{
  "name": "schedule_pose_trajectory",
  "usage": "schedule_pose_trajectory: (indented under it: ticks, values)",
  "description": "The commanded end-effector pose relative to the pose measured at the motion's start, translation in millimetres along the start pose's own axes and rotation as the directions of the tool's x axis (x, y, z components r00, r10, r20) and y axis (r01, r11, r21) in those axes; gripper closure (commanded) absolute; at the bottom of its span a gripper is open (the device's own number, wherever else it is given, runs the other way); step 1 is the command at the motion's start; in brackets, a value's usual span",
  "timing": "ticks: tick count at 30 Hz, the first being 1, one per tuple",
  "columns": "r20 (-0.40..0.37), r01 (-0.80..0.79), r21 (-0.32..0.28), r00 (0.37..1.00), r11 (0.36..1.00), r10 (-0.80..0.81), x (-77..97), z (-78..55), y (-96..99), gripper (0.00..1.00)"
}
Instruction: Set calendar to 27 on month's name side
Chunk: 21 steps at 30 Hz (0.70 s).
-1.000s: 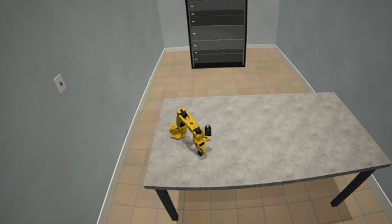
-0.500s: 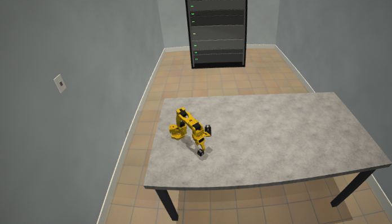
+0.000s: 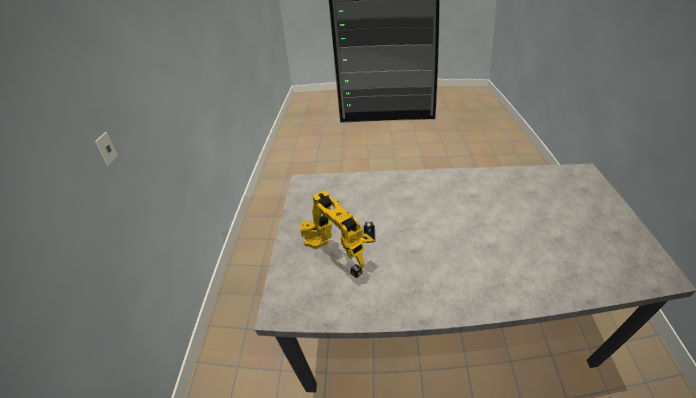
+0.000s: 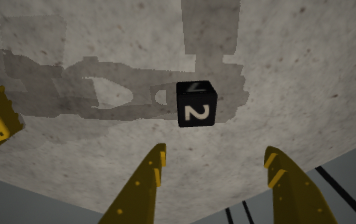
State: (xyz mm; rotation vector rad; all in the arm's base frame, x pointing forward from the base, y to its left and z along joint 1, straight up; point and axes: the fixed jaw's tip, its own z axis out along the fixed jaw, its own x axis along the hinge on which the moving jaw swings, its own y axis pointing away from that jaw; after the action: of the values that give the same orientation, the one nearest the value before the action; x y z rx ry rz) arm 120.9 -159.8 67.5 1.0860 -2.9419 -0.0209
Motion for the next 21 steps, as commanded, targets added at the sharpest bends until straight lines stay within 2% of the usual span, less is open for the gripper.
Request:
schedule_pose_trajectory:
  ticks: [1, 6, 9, 13, 18, 20, 21]
  values:
    - [-0.002, -0.009, 0.073, 1.0, 0.997, 0.01, 1.9, -12.8, -6.4, 0.64]
    - [-0.003, -0.009, 0.077, 1.0, 0.997, 0.01, 1.9, -13.6, -6.6, 0.64]
    - [-0.004, -0.009, 0.102, 1.0, 0.995, 0.01, 2.0, -18.0, -7.4, 0.64]
    - [-0.008, -0.009, 0.177, 1.0, 0.984, 0.01, 2.1, -31.6, -9.2, 0.64]
    - [-0.015, -0.007, 0.317, 1.0, 0.948, 0.012, 2.2, -57.8, -9.9, 0.65]
    - [-0.015, -0.007, 0.317, 1.0, 0.948, 0.012, 2.2, -57.8, -9.9, 0.65]
    - [-0.017, -0.006, 0.347, 1.0, 0.938, 0.013, 2.2, -63.4, -9.5, 0.65]
